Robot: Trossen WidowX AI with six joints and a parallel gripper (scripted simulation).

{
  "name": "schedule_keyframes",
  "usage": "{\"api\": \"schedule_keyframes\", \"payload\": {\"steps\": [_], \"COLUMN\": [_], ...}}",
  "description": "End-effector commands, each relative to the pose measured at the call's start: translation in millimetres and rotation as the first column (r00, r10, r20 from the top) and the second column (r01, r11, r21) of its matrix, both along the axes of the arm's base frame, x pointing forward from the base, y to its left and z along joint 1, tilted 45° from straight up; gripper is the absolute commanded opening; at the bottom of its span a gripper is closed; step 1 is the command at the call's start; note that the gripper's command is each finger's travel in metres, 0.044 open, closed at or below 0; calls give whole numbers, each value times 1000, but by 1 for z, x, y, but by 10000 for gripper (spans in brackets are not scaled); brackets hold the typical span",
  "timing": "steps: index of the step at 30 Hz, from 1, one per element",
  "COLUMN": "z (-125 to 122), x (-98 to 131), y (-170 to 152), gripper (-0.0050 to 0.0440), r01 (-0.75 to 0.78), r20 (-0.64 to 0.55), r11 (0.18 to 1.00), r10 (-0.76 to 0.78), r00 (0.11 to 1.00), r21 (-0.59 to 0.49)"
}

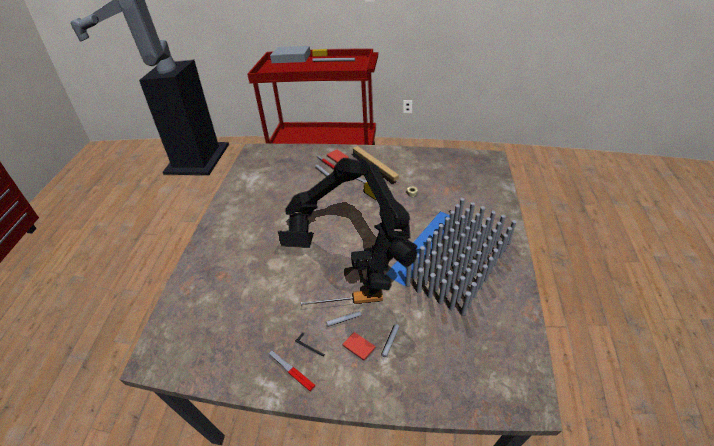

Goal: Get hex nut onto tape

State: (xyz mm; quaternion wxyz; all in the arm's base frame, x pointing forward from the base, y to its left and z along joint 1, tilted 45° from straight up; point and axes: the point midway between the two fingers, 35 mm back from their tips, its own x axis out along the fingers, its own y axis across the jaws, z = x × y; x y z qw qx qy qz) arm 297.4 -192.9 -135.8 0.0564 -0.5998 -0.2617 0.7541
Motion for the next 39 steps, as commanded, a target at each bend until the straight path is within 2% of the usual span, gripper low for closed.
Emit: {"api": "schedule_keyframes", "payload": {"steps": [1, 24, 25, 39], "z": [-2, -24, -25, -20], "x": [2, -2, -3, 1], "y": [1, 23, 23, 20], "gripper": [280, 280, 256, 169], "r01": [8, 10, 11, 6], "r20": [10, 3, -1, 14], "r11": [1000, 1000, 1000, 1000], "r10": [-8, -10, -11, -6], "r00": [1000, 1000, 1000, 1000], "r21": [-10, -3, -2, -10]}}
